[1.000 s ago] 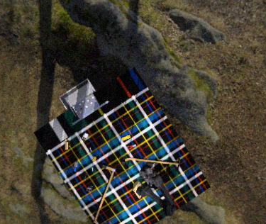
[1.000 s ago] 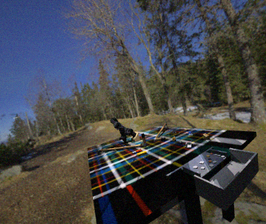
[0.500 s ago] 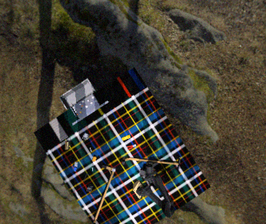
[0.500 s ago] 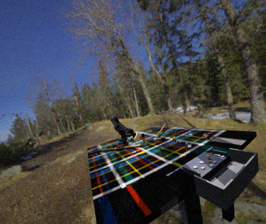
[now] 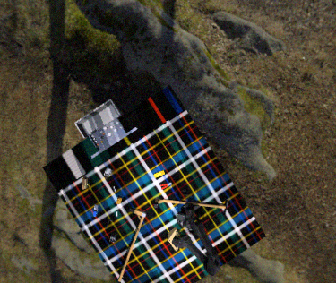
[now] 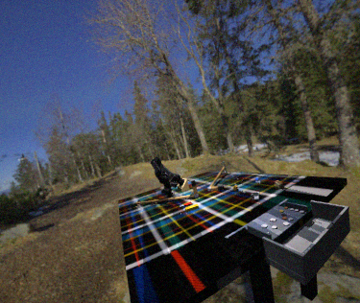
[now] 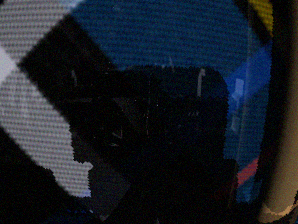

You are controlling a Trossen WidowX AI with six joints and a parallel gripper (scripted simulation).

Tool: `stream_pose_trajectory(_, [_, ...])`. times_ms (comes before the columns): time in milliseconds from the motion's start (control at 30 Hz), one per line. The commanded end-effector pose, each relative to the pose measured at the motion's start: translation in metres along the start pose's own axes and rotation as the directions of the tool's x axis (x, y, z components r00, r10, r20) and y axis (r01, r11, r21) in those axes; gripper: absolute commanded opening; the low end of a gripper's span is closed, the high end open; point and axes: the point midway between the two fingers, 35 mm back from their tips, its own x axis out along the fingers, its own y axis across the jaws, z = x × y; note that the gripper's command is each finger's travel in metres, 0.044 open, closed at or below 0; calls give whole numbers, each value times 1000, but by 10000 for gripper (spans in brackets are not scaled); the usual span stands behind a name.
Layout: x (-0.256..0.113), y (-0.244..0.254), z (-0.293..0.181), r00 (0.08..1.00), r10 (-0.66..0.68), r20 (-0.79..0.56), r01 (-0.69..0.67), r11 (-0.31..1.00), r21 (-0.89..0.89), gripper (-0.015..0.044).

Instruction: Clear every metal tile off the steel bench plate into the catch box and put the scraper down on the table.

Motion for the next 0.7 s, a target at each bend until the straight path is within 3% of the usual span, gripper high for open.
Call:
stream_pose_trajectory(0, [1,-1,1,1000,6,2,-6,1000,-7,0])
stream_pose_trajectory(667, [-1,-21,-1,1000,5,2,-5,1000,-6,0])
